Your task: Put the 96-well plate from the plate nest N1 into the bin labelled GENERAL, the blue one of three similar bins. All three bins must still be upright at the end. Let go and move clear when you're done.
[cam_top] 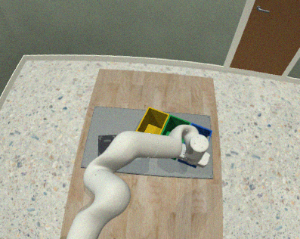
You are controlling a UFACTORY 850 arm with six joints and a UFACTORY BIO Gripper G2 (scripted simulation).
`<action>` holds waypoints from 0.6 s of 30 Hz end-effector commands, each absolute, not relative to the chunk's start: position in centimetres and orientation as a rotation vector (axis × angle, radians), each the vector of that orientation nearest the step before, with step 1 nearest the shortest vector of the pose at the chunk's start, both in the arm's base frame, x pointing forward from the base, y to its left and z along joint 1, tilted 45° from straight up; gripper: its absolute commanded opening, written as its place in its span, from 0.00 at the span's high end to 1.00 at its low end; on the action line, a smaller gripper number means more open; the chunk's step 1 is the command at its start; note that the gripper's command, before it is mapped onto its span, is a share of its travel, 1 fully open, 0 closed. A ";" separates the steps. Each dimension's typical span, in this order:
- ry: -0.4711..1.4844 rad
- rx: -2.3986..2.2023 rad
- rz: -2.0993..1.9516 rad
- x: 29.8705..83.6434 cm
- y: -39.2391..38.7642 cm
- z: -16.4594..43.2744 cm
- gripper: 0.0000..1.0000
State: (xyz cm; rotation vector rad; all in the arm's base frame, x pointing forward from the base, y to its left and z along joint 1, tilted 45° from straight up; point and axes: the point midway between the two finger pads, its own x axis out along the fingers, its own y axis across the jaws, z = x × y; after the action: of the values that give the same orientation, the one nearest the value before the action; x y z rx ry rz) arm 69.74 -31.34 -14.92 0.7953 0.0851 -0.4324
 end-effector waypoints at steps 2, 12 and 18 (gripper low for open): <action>0.083 0.795 -0.433 69.8 -31.5 -14.7 0.82; -0.010 0.794 -0.212 69.3 -29.8 -11.7 0.82; -0.047 0.791 -0.122 69.1 -28.8 -10.0 0.82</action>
State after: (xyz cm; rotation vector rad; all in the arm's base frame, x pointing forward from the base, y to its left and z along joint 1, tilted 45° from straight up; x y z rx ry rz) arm 69.31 -29.71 -11.94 0.7948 0.0041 -0.2156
